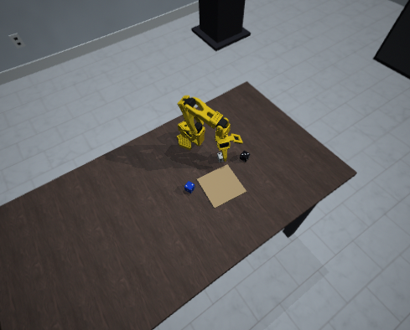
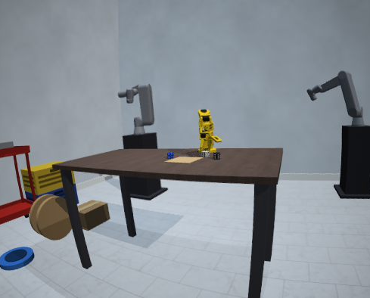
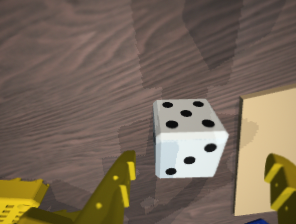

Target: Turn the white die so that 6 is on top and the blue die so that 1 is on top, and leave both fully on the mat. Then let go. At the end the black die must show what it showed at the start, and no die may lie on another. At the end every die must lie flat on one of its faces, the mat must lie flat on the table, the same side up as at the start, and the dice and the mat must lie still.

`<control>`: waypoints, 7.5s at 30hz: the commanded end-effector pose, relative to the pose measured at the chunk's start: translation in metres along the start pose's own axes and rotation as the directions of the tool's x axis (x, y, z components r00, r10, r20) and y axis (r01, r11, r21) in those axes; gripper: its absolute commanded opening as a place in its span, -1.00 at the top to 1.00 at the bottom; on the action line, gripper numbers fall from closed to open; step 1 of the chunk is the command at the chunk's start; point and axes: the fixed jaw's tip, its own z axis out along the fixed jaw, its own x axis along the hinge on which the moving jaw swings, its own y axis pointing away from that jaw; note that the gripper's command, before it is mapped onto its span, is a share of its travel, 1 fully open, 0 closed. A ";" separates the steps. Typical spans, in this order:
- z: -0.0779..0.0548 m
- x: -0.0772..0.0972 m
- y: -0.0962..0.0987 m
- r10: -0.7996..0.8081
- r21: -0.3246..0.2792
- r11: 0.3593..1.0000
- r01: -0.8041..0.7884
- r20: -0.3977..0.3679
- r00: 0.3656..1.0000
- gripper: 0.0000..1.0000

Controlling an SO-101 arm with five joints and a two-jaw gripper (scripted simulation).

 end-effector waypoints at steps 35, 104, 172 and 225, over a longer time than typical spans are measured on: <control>0.013 -0.003 -0.003 -0.017 0.018 1.000 0.016 0.019 1.000 0.38; -0.012 -0.004 -0.012 -0.017 0.019 1.000 0.016 0.018 1.000 1.00; -0.037 0.004 -0.010 -0.686 0.026 0.727 0.686 0.001 0.727 1.00; -0.027 -0.043 0.041 -0.946 0.039 0.325 0.945 0.003 0.326 1.00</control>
